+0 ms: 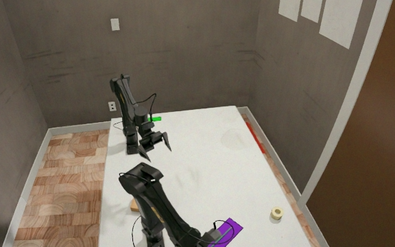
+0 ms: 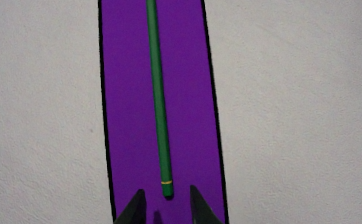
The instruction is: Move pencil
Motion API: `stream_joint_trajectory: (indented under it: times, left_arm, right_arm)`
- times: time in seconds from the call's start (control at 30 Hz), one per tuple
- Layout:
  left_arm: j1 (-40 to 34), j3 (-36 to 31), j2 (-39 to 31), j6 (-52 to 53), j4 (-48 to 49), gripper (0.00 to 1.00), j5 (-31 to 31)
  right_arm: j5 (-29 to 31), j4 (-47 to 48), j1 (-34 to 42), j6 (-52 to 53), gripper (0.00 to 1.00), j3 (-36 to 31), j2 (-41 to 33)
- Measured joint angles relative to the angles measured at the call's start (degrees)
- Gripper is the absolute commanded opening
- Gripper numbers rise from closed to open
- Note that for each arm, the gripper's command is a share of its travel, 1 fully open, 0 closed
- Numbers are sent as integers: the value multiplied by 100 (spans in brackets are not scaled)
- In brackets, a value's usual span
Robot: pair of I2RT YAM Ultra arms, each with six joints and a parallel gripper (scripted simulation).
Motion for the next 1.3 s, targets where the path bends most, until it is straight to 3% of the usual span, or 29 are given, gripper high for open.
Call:
stream_joint_trajectory:
  times: [1.3]
  left_arm:
    - [0, 0, 0, 0, 0, 100, 0]
  right_arm:
    - [-114, 748, 289, 149, 29, -297, 227]
